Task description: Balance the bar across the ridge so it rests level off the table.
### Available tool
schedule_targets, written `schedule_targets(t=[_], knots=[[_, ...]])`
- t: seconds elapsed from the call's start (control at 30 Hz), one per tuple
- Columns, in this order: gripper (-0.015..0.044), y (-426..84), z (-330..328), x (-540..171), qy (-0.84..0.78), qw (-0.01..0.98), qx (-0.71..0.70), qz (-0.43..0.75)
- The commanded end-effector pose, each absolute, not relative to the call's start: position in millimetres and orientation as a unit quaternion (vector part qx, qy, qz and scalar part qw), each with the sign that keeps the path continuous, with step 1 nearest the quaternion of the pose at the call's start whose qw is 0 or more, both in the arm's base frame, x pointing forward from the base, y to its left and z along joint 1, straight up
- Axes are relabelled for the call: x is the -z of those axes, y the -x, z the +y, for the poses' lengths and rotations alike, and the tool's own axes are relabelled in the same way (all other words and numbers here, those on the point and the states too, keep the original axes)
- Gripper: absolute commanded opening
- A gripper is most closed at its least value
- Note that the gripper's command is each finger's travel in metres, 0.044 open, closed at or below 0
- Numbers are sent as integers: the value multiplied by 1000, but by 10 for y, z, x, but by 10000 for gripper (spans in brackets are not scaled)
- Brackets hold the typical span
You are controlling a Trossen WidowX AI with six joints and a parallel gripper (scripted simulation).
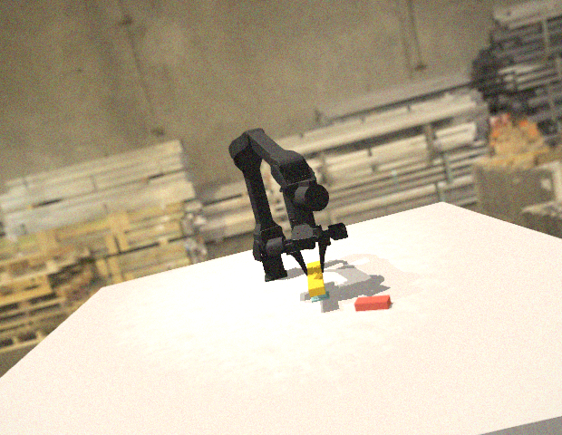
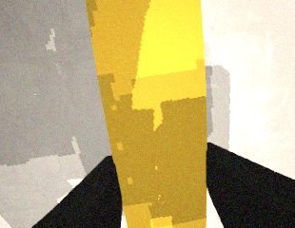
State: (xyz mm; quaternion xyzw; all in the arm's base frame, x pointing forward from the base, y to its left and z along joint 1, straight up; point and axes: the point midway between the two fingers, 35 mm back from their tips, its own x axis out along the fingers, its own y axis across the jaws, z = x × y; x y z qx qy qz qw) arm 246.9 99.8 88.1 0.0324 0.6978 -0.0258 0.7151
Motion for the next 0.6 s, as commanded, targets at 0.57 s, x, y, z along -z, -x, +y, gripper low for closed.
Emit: schedule_targets(t=[0.57], knots=[[0, -2463, 999, -877, -31, 714, 24, 699]])
